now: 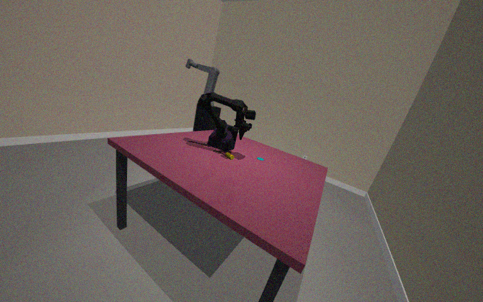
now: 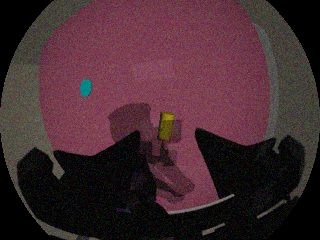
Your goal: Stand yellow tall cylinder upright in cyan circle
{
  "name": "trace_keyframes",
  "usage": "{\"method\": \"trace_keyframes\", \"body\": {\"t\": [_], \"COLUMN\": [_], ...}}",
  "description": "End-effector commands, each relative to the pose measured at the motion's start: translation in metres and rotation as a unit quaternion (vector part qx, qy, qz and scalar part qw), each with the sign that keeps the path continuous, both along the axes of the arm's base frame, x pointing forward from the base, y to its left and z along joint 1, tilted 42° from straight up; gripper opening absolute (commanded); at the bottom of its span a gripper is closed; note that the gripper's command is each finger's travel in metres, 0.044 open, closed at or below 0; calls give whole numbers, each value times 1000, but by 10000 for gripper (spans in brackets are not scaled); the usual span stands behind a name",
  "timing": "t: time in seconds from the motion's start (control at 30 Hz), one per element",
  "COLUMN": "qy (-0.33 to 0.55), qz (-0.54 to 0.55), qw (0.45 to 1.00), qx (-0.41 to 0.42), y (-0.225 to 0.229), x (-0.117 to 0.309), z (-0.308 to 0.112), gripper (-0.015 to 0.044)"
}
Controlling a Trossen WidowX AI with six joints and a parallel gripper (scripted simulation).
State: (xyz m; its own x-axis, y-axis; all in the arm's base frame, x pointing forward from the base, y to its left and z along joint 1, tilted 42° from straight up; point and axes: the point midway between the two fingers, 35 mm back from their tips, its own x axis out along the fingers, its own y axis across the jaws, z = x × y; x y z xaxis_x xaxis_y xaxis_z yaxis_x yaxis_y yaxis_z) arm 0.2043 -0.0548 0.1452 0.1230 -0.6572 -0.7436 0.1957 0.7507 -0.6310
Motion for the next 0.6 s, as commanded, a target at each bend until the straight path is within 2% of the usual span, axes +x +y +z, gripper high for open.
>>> {"method": "trace_keyframes", "body": {"t": [0.0, 0.27, 0.57], "qy": [-6, -6, -7], "qz": [-109, -109, -109], "qw": [994, 994, 994], "qx": [0, 0, -2], "y": [-20, -22, -93], "x": [-12, -12, -14], "z": [-15, -17, -95], "gripper": [309, 309, 309]}}
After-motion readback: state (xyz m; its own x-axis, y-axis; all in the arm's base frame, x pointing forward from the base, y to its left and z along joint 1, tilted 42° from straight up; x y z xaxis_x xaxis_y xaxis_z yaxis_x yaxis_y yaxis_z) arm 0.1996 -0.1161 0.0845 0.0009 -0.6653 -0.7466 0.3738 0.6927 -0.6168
